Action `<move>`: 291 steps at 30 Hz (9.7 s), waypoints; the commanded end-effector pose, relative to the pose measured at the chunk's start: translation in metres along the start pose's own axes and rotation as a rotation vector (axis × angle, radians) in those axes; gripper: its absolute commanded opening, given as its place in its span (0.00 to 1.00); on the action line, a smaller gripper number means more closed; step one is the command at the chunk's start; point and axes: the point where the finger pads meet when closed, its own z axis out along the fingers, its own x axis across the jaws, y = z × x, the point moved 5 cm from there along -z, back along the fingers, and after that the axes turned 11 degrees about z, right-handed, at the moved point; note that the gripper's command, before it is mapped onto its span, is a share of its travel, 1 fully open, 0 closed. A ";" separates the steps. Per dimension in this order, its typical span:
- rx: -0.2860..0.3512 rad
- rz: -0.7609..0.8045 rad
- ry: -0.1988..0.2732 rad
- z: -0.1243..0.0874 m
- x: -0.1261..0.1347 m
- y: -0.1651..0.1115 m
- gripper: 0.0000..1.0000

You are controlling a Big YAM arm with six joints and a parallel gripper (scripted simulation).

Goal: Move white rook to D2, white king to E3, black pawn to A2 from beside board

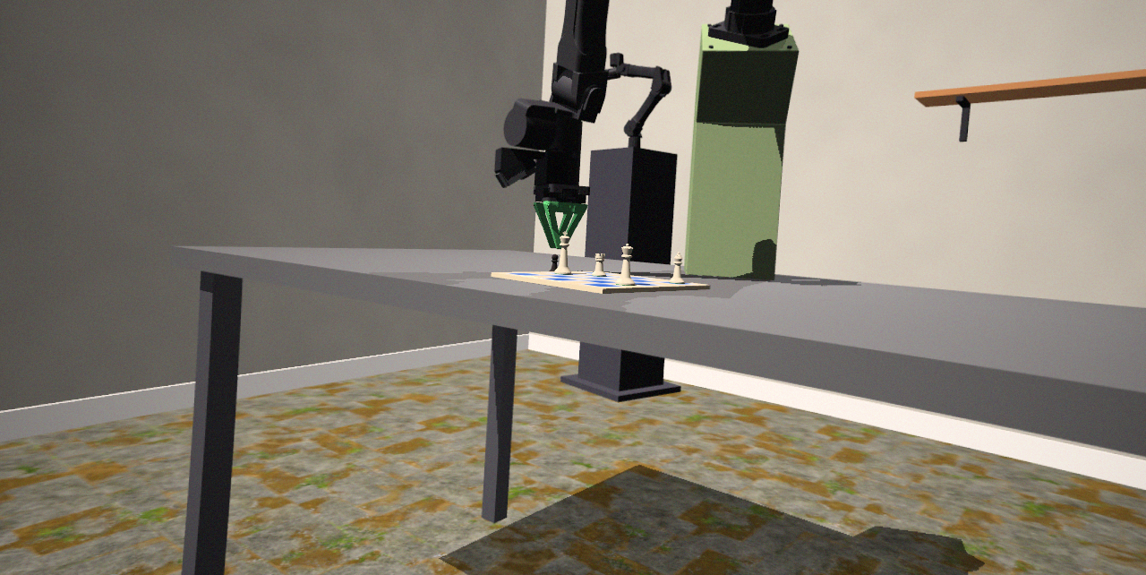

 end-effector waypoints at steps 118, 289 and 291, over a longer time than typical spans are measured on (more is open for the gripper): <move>-0.002 0.003 0.002 0.024 0.002 -0.004 0.33; -0.003 -0.426 0.007 -0.018 0.176 -0.129 0.00; -0.003 -0.426 0.007 -0.008 0.176 -0.129 0.00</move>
